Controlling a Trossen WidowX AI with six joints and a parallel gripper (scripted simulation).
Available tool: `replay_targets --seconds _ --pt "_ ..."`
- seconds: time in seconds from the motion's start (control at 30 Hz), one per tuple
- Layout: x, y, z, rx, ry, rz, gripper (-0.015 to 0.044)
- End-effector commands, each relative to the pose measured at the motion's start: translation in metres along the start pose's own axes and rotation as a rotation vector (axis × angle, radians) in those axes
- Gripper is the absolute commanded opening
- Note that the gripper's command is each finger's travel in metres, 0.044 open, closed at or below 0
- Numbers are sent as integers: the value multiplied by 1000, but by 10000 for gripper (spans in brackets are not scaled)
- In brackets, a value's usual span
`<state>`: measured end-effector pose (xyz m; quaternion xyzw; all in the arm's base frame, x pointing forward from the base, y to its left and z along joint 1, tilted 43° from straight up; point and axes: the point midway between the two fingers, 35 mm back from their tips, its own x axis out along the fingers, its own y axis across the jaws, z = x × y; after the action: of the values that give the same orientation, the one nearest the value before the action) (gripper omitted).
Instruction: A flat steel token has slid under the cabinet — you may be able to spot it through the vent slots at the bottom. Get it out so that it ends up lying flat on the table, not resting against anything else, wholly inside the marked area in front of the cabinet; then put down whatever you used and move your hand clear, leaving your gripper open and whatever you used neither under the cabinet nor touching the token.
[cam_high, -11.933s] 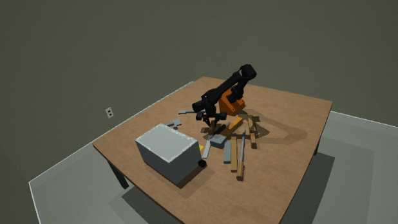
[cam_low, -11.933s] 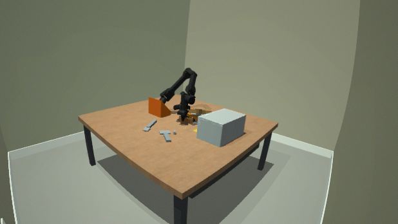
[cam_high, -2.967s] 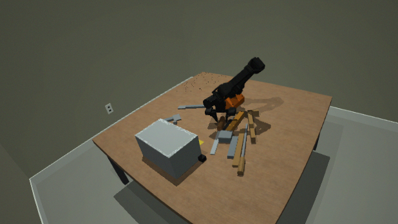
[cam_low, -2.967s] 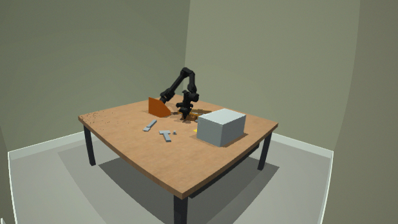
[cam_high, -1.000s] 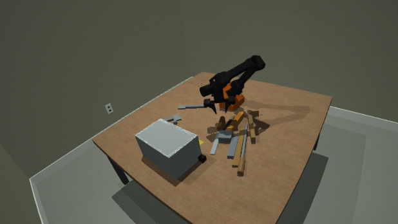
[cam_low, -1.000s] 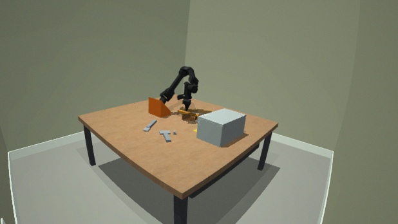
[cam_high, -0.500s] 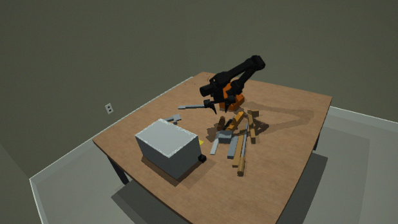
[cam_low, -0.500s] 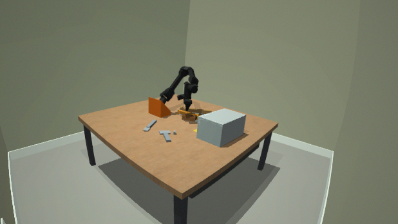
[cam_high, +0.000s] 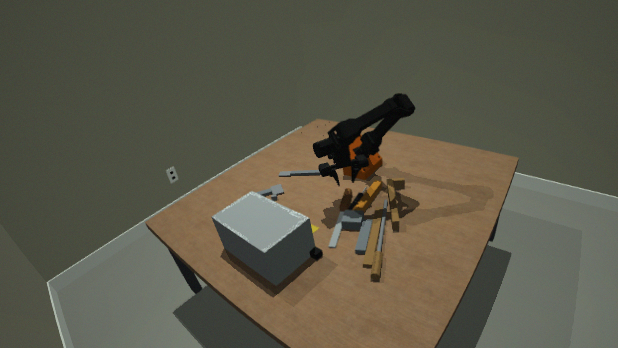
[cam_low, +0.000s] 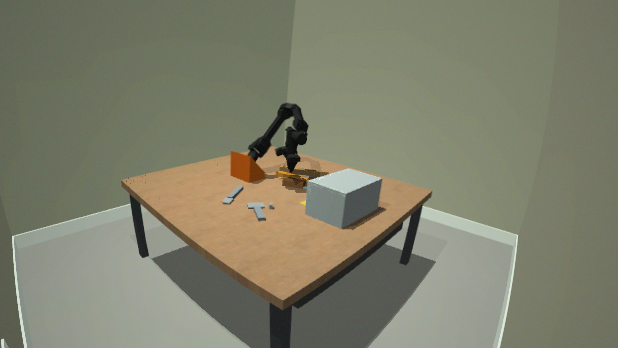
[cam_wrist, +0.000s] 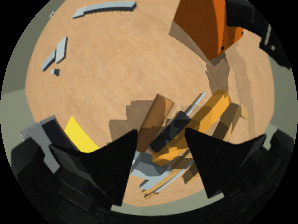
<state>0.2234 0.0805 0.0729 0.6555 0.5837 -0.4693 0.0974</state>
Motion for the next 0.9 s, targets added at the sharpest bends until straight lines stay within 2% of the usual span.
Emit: replay_targets --seconds 0.0,0.87 --pt "0 0 0 -32 -3 1 270" --pt "0 0 0 -241 -3 1 270"
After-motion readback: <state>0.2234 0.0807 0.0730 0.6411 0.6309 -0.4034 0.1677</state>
